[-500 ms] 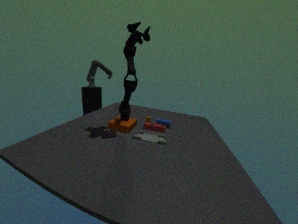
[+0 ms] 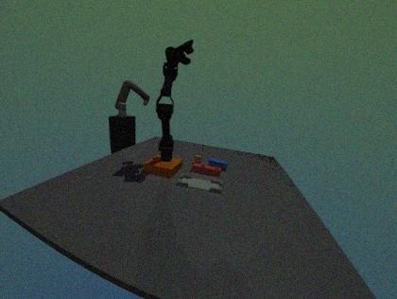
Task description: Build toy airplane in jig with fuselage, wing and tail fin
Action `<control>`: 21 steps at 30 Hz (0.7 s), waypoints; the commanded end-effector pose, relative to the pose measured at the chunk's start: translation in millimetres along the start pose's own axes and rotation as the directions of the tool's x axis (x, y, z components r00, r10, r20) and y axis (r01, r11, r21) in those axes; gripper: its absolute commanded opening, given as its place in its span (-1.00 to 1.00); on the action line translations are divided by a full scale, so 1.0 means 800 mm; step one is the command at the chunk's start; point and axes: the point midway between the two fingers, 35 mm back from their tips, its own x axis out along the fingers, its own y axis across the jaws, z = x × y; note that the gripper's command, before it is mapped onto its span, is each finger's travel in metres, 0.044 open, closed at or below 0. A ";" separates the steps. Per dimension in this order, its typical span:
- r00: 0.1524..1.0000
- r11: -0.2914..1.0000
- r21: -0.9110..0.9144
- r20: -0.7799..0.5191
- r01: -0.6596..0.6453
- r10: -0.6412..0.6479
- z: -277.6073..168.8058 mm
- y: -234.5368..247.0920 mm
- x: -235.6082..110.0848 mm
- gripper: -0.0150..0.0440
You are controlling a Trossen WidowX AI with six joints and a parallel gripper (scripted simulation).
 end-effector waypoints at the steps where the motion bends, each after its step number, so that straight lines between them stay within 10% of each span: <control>1: 0.997 0.972 -0.228 0.056 0.061 -0.050 0.039 -0.037 0.006 1.00; 14: 0.966 0.722 -0.655 0.248 0.223 -0.074 0.154 -0.068 0.017 1.00; 21: 0.884 0.377 -0.811 0.465 0.448 -0.050 0.262 -0.063 0.007 1.00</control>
